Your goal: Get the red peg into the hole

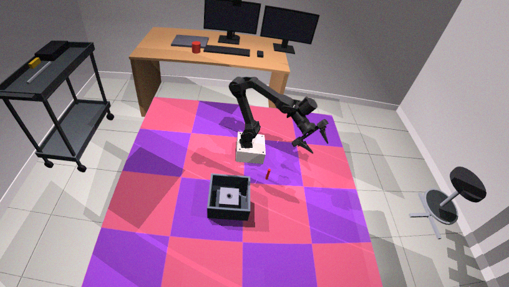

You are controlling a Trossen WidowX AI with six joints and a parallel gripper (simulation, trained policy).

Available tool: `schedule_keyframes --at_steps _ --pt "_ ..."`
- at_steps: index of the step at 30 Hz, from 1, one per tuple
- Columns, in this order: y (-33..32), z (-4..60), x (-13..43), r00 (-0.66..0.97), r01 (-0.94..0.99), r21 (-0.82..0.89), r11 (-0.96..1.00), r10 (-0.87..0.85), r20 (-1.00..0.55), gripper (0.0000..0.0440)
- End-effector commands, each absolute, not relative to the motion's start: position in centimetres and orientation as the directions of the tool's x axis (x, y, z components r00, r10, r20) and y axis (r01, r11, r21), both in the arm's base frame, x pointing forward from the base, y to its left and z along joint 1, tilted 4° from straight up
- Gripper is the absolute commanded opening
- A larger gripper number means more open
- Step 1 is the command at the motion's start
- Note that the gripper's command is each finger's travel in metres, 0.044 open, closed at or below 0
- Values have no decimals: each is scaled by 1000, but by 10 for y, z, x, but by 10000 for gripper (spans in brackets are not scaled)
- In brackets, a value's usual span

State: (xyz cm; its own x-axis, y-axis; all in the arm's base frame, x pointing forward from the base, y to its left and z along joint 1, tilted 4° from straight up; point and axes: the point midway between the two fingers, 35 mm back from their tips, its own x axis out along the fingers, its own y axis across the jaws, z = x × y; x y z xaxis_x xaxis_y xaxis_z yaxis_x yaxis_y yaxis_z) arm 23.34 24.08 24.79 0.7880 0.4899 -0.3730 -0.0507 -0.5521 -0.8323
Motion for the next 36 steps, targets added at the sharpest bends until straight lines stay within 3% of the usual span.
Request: schedule_keyframes --at_steps 1,3,20,36 --pt "237 248 235 795 -76 -843 -533 478 -374 418" --pt "229 246 238 802 -131 -858 -497 456 -387 440" --pt "175 211 246 783 -550 -829 -103 284 -554 440" --pt "132 178 237 695 -700 -618 358 138 -706 440"
